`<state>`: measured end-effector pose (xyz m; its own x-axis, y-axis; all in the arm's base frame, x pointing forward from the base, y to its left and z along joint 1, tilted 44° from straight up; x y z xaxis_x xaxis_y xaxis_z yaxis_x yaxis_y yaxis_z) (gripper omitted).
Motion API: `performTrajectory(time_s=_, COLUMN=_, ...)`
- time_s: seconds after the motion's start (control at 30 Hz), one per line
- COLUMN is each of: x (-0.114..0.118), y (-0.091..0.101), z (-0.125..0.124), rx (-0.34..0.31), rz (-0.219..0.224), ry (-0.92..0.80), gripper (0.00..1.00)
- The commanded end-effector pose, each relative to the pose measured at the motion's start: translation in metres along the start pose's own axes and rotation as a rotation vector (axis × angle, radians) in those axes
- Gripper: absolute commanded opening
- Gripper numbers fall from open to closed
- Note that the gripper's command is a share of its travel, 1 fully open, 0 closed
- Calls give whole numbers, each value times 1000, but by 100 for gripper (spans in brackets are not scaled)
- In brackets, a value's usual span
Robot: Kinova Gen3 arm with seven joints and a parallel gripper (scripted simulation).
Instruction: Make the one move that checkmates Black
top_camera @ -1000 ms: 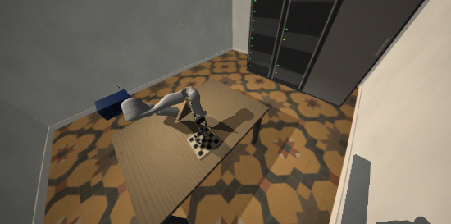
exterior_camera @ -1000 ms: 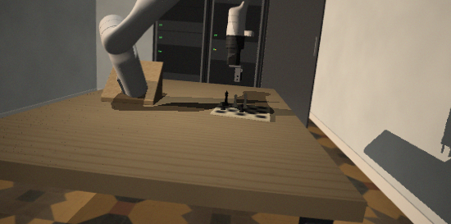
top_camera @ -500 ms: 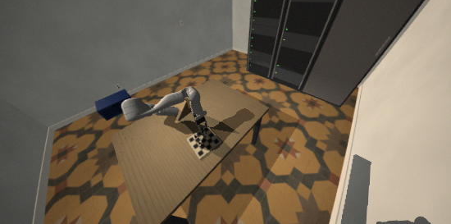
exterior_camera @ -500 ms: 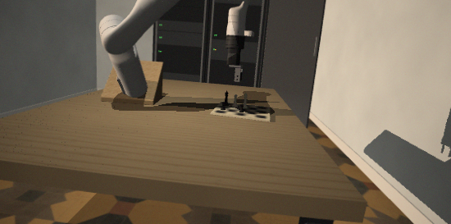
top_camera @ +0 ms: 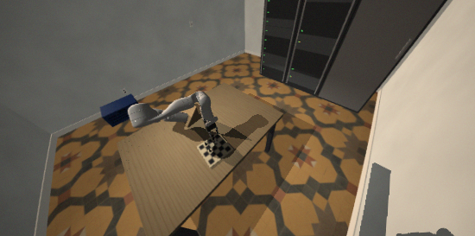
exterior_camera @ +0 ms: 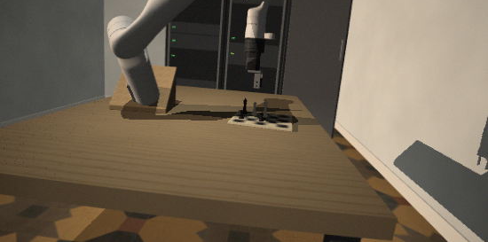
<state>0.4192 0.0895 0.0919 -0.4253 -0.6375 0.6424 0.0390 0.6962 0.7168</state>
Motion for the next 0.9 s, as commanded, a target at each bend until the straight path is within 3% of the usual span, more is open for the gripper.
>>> performTrajectory(time_s=0.0, x=0, y=4, z=1, rx=-3, rz=0, ry=8, gripper=100)
performTrajectory(time_s=0.17, x=0, y=14, z=1, rx=-3, rz=0, ry=8, gripper=100)
performTrajectory(time_s=0.47, x=0, y=48, z=1, rx=-3, rz=0, ry=8, gripper=100)
performTrajectory(time_s=0.87, x=1, y=68, z=1, rx=-3, rz=1, ry=8, gripper=100)
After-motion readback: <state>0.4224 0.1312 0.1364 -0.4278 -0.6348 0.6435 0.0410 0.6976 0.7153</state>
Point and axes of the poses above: the point where the finger pads meet when closed, its own y axis back along the fingers, its own x axis across the jaws, z = x × y, the point moved 7 cm from there along y, back along the fingers, and after that the axes turned 11 degrees about -y, right-handed, at the moved point
